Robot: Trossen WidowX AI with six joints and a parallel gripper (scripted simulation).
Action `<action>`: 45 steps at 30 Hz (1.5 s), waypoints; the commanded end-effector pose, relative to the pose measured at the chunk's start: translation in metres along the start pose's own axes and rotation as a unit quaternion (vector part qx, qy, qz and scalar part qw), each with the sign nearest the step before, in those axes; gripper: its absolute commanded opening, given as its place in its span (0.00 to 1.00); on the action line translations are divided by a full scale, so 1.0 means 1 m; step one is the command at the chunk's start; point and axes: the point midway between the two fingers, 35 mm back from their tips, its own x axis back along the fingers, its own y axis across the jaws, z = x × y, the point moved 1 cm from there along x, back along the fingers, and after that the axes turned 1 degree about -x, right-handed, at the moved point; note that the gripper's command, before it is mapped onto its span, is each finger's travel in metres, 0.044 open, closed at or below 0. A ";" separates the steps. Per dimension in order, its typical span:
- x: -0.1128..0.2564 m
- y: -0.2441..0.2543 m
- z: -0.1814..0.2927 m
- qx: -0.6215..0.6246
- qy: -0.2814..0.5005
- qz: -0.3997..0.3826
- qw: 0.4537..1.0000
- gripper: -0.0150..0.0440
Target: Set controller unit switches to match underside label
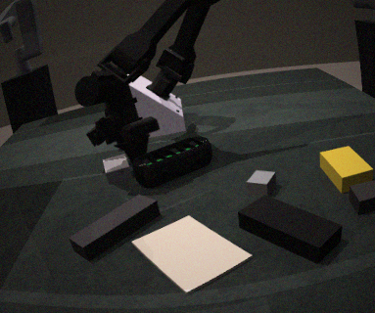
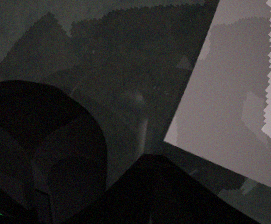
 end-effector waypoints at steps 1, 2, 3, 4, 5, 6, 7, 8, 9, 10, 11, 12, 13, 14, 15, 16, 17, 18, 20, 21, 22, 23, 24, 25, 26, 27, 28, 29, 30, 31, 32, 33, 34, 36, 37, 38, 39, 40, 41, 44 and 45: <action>0.000 0.003 0.000 -0.001 0.001 -0.002 1.000 0.25; -0.001 0.003 0.000 -0.001 0.001 -0.002 1.000 0.25; -0.001 0.003 0.000 -0.001 0.001 -0.002 1.000 0.25; -0.001 0.004 0.000 -0.001 0.001 -0.002 1.000 0.25; -0.001 0.004 0.000 -0.001 0.001 -0.002 1.000 0.25; -0.001 0.005 0.000 -0.001 0.001 -0.002 1.000 0.25; -0.001 0.005 0.000 -0.001 0.001 -0.002 1.000 0.25; -0.001 0.005 0.000 -0.001 0.001 -0.002 1.000 0.25; -0.001 0.006 0.000 -0.001 0.001 -0.002 1.000 0.25; -0.001 0.006 0.000 -0.001 0.001 -0.002 1.000 0.25; -0.002 0.006 0.000 -0.001 0.001 -0.002 1.000 0.25; -0.002 0.007 0.000 -0.001 0.001 -0.002 1.000 0.25; -0.002 0.007 0.000 -0.001 0.001 -0.002 1.000 0.25; -0.002 0.008 0.000 -0.001 0.001 -0.002 1.000 0.25; -0.002 0.008 0.000 -0.001 0.001 -0.002 1.000 0.25; -0.002 0.008 0.000 -0.001 0.001 -0.002 1.000 0.25; -0.002 0.009 0.000 -0.001 0.001 -0.002 1.000 0.25; -0.002 0.009 0.000 -0.001 0.001 -0.002 1.000 0.25; -0.003 0.010 0.000 -0.001 0.001 -0.002 1.000 0.25; -0.003 0.010 0.000 -0.001 0.001 -0.002 1.000 0.25; -0.003 0.011 0.000 -0.001 0.001 -0.002 1.000 0.25; -0.003 0.011 0.000 -0.001 0.001 -0.002 1.000 0.25; -0.003 0.012 0.000 -0.001 0.001 -0.002 1.000 0.25; -0.004 0.014 0.000 -0.001 0.001 -0.002 1.000 0.25; -0.004 0.015 0.000 -0.001 0.001 -0.002 1.000 0.25; -0.004 0.016 0.000 -0.001 0.001 -0.002 1.000 0.25; -0.005 0.017 0.000 -0.001 0.001 -0.002 1.000 0.25; -0.005 0.018 0.000 -0.001 0.001 -0.002 1.000 0.25; -0.005 0.020 0.000 -0.001 0.001 -0.002 1.000 0.25; -0.006 0.021 0.000 -0.001 0.001 -0.002 1.000 0.25; -0.006 0.022 -0.001 -0.001 0.001 -0.002 1.000 0.25; -0.006 0.023 -0.001 -0.001 0.001 -0.002 1.000 0.25; -0.007 0.025 -0.001 -0.001 0.001 -0.002 1.000 0.25; 0.005 0.015 -0.002 -0.007 -0.003 0.001 1.000 0.25; 0.017 0.014 -0.002 -0.006 -0.003 0.001 1.000 0.25; 0.032 0.013 -0.002 -0.004 -0.002 0.000 1.000 0.25; 0.043 0.012 0.000 -0.002 -0.001 -0.001 1.000 0.25; 0.050 0.012 0.001 -0.001 0.000 -0.002 1.000 0.25; 0.053 0.012 0.001 -0.001 0.001 -0.002 1.000 0.25; 0.053 0.012 0.001 -0.001 0.001 -0.002 1.000 0.25; 0.053 0.012 0.001 -0.001 0.001 -0.002 1.000 0.25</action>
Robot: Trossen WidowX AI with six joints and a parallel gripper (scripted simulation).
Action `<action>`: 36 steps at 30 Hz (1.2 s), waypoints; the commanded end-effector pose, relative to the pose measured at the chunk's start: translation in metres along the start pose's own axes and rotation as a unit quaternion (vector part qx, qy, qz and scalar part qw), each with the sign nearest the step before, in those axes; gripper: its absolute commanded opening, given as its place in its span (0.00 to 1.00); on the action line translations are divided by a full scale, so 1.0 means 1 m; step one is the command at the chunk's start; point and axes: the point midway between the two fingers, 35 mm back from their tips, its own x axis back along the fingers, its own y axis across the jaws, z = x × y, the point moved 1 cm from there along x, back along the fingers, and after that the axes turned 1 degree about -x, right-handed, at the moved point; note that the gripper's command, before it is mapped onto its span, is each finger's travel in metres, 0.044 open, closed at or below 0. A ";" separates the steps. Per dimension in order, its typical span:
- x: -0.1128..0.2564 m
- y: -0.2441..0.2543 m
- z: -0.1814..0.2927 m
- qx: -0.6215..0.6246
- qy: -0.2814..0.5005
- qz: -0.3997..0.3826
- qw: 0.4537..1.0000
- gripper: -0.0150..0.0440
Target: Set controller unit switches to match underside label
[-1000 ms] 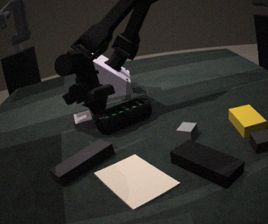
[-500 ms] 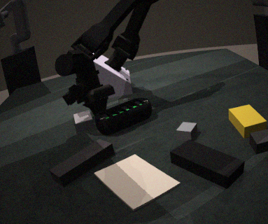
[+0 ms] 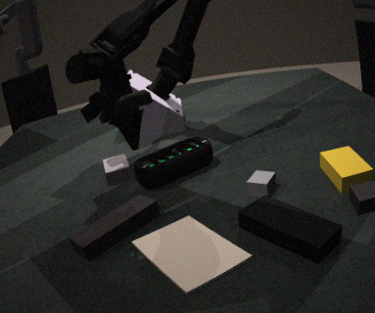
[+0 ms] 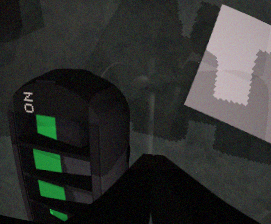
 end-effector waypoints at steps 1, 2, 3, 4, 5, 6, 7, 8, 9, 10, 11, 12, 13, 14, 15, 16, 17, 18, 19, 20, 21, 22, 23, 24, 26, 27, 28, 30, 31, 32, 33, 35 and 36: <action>0.004 0.000 0.004 0.005 0.005 0.008 1.000 0.25; 0.005 0.004 0.008 0.006 0.006 0.017 1.000 0.25; 0.005 0.011 0.016 0.009 0.007 0.031 0.999 0.25; 0.006 0.018 0.026 0.012 0.008 0.048 0.999 0.25; 0.006 0.026 0.036 0.016 0.010 0.064 0.998 0.25; 0.007 0.033 0.047 0.020 0.010 0.081 0.996 0.25; 0.008 0.039 0.058 0.024 0.010 0.097 0.995 0.25; 0.010 0.045 0.070 0.028 0.010 0.113 0.993 0.25; 0.011 0.050 0.083 0.033 0.010 0.129 0.991 0.25; 0.012 0.054 0.094 0.037 0.009 0.142 0.989 0.25; 0.013 0.056 0.100 0.039 0.009 0.150 0.988 0.25; 0.014 0.057 0.103 0.040 0.008 0.152 0.987 0.25; 0.014 0.057 0.103 0.040 0.008 0.152 0.987 0.25; 0.014 0.057 0.103 0.040 0.008 0.152 0.987 0.25; 0.014 0.057 0.103 0.040 0.008 0.152 0.987 0.25; 0.014 0.057 0.103 0.040 0.008 0.152 0.987 0.25; 0.014 0.057 0.103 0.040 0.008 0.152 0.987 0.25; 0.014 0.057 0.103 0.040 0.008 0.152 0.987 0.25; 0.013 0.057 0.103 0.040 0.008 0.152 0.987 0.25; 0.013 0.057 0.102 0.040 0.008 0.152 0.987 0.25; 0.011 0.057 0.102 0.040 0.008 0.152 0.987 0.25; 0.010 0.056 0.102 0.040 0.008 0.152 0.987 0.25; 0.008 0.056 0.102 0.041 0.008 0.152 0.987 0.25; 0.007 0.055 0.102 0.041 0.008 0.152 0.987 0.25; 0.004 0.054 0.102 0.041 0.008 0.152 0.987 0.25; 0.002 0.054 0.102 0.042 0.008 0.152 0.987 0.25; 0.001 0.053 0.102 0.042 0.008 0.152 0.987 0.25; -0.002 0.052 0.102 0.041 0.008 0.152 0.987 0.25; -0.004 0.052 0.102 0.041 0.008 0.152 0.987 0.25; -0.005 0.052 0.102 0.041 0.008 0.152 0.987 0.25; -0.007 0.051 0.102 0.041 0.008 0.152 0.987 0.25; -0.010 0.050 0.102 0.041 0.008 0.152 0.987 0.25; -0.012 0.050 0.102 0.041 0.008 0.152 0.987 0.25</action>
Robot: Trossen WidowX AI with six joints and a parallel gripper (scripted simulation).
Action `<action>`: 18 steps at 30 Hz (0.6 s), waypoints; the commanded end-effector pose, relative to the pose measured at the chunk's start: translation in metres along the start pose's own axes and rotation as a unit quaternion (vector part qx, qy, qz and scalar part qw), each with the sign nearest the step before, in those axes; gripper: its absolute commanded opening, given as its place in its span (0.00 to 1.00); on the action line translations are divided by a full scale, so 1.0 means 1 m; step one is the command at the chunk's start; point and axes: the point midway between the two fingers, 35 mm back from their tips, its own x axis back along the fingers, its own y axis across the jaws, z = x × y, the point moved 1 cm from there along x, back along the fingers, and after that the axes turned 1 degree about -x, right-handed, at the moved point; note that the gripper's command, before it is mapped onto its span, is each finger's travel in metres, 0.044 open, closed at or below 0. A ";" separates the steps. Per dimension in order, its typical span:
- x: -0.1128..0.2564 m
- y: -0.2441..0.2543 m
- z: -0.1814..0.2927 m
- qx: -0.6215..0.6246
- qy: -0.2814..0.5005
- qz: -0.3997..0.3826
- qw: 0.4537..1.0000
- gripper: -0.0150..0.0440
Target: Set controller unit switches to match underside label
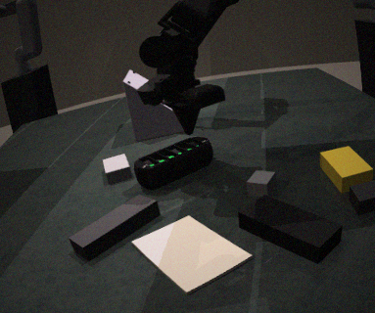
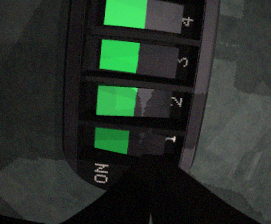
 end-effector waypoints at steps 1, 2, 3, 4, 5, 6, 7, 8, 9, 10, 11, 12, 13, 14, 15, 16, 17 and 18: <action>-0.008 -0.001 0.001 -0.004 0.003 0.000 1.000 0.25; -0.009 -0.001 0.001 -0.004 0.003 0.000 1.000 0.25; -0.011 -0.001 0.001 -0.004 0.003 0.000 1.000 0.25; -0.012 -0.001 0.001 -0.004 0.003 0.000 1.000 0.25; -0.014 -0.001 0.001 -0.005 0.003 0.000 1.000 0.25; -0.016 -0.001 0.001 -0.005 0.003 0.000 1.000 0.25; -0.017 -0.001 0.002 -0.005 0.003 0.000 1.000 0.25; -0.018 -0.001 0.002 -0.005 0.004 0.000 1.000 0.25; -0.018 -0.001 0.002 -0.005 0.004 0.000 1.000 0.25; -0.019 -0.001 0.002 -0.005 0.004 0.000 1.000 0.25; -0.021 -0.001 0.002 -0.005 0.004 0.000 1.000 0.25; -0.022 -0.001 0.002 -0.005 0.004 0.000 1.000 0.25; -0.024 -0.001 0.002 -0.005 0.004 0.000 1.000 0.25; -0.025 -0.001 0.002 -0.005 0.004 0.000 1.000 0.25; -0.025 -0.001 0.002 -0.005 0.004 0.000 1.000 0.25; -0.025 -0.001 0.002 -0.005 0.004 0.000 1.000 0.25; -0.025 -0.001 0.002 -0.005 0.004 0.000 1.000 0.25; -0.025 -0.001 0.002 -0.005 0.004 0.000 1.000 0.25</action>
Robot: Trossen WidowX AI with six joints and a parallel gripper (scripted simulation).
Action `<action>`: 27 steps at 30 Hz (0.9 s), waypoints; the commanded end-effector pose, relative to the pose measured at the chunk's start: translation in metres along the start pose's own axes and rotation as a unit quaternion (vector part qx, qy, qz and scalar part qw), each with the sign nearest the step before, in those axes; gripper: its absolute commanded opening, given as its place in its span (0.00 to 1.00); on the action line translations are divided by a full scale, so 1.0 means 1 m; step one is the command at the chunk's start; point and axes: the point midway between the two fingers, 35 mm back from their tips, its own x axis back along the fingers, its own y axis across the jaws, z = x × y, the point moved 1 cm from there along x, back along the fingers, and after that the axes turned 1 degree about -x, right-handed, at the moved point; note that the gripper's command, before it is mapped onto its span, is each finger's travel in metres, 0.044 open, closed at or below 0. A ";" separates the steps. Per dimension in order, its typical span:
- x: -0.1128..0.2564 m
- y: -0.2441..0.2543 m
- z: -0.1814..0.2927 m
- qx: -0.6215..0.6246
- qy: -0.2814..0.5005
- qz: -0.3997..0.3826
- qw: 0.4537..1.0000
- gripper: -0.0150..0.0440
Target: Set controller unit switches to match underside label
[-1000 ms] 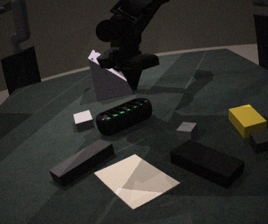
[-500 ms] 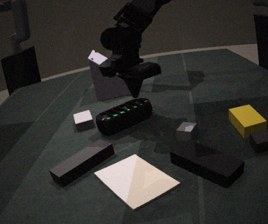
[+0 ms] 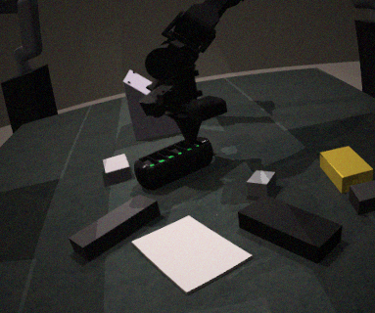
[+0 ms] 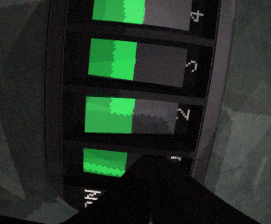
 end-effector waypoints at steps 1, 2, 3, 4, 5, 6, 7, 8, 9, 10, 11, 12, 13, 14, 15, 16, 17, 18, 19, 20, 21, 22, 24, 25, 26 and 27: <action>-0.002 -0.001 0.001 -0.003 0.003 -0.001 1.000 0.25; -0.002 -0.001 0.001 -0.003 0.003 -0.001 1.000 0.25; -0.002 -0.001 0.001 -0.003 0.003 -0.001 1.000 0.25; -0.002 -0.001 0.001 -0.003 0.003 -0.001 1.000 0.25; -0.002 -0.001 0.001 -0.003 0.003 -0.001 1.000 0.25; -0.002 -0.001 0.001 -0.003 0.003 -0.001 1.000 0.25; -0.002 -0.001 0.001 -0.003 0.003 -0.001 1.000 0.25; -0.002 -0.001 0.001 -0.003 0.003 -0.001 1.000 0.25; 0.001 -0.001 0.000 -0.001 0.001 0.001 1.000 0.25; 0.008 0.000 0.000 -0.001 0.001 0.001 1.000 0.25; 0.020 0.000 0.000 -0.002 0.001 0.001 1.000 0.25; 0.033 0.000 0.000 -0.003 0.001 0.000 1.000 0.25; 0.040 -0.001 0.000 -0.003 0.002 0.000 1.000 0.25; 0.043 -0.001 0.000 -0.004 0.002 0.000 1.000 0.25; 0.043 -0.001 0.000 -0.004 0.002 0.000 1.000 0.25; 0.043 -0.001 0.000 -0.004 0.002 0.000 1.000 0.25; 0.043 -0.001 0.000 -0.004 0.002 0.000 1.000 0.25; 0.043 -0.001 0.000 -0.004 0.002 0.000 1.000 0.25; 0.043 0.000 -0.001 -0.004 0.002 0.000 1.000 0.25; 0.043 0.003 -0.003 -0.003 0.002 0.000 1.000 0.25; 0.042 0.007 -0.007 -0.003 0.002 0.000 1.000 0.25; 0.042 0.012 -0.012 -0.003 0.002 0.000 1.000 0.25; 0.042 0.019 -0.019 -0.003 0.001 -0.001 1.000 0.25; 0.041 0.020 -0.020 -0.003 0.001 -0.001 1.000 0.25; 0.041 0.020 -0.020 -0.003 0.001 -0.001 1.000 0.25; 0.041 0.020 -0.020 -0.003 0.001 -0.001 1.000 0.25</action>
